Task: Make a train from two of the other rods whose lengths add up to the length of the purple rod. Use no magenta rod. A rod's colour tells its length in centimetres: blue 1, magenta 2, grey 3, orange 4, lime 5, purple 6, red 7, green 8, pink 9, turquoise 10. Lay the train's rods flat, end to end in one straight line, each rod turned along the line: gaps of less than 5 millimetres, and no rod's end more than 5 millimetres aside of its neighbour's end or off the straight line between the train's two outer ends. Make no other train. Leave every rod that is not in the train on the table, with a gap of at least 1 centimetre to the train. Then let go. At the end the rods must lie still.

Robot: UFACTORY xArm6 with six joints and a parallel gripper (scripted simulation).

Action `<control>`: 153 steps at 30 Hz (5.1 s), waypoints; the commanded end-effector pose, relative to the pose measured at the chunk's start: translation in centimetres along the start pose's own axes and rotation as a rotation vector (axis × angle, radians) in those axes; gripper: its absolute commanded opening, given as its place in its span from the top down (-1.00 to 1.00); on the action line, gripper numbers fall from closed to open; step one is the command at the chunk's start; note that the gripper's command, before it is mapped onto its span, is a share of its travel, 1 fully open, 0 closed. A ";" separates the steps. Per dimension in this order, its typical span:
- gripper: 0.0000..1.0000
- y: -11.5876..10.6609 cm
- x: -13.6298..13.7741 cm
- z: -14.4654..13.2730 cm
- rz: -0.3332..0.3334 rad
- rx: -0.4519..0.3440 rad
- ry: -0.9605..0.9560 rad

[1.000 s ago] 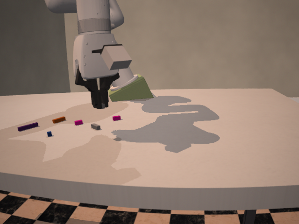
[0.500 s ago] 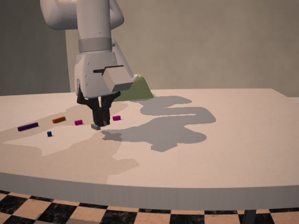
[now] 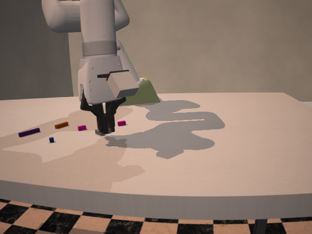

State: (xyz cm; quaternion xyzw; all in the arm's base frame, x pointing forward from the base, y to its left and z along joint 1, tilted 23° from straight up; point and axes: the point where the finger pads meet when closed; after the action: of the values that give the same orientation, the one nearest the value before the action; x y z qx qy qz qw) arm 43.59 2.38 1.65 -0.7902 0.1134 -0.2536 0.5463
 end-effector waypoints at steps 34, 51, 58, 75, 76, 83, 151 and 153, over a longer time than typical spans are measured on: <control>0.92 0.4 0.1 0.1 -0.002 0.003 0.001; 0.92 1.0 0.1 0.1 -0.002 0.003 0.001; 0.92 1.0 0.1 0.1 -0.002 0.003 0.001; 0.92 1.0 0.1 0.1 -0.002 0.003 0.001; 0.92 1.0 0.1 0.1 -0.002 0.003 0.001; 0.92 1.0 0.1 0.1 -0.002 0.003 0.001; -1.00 -8.0 0.1 0.1 -0.002 0.003 0.001; -1.00 -8.0 0.1 0.1 -0.002 0.003 0.001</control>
State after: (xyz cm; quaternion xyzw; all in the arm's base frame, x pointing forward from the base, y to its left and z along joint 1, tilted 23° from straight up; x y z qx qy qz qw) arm 42.80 5.31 8.84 -0.7903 0.1136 -0.2535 0.5461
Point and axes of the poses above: the point where the finger pads meet when closed, its own y axis out along the fingers, its own x axis across the jaws, z = x × y, and after that the axes turned 12 degrees about -y, right-handed
